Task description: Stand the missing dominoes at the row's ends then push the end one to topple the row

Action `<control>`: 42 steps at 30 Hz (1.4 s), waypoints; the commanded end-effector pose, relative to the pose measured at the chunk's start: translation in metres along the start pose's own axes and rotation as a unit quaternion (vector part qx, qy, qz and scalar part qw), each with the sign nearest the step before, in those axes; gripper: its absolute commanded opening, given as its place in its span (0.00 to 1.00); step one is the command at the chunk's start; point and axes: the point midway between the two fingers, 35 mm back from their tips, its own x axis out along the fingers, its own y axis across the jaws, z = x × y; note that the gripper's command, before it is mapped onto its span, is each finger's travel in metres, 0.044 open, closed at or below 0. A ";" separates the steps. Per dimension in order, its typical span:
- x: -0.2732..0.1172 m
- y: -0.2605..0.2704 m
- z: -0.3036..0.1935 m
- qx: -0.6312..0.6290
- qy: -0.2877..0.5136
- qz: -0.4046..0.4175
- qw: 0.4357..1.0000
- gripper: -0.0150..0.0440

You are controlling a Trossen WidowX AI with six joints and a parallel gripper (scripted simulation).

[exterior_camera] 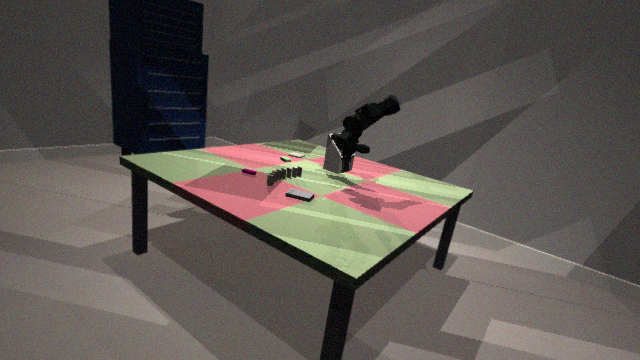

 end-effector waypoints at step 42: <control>0.050 0.016 0.014 -0.064 -0.499 -0.137 0.854 0.29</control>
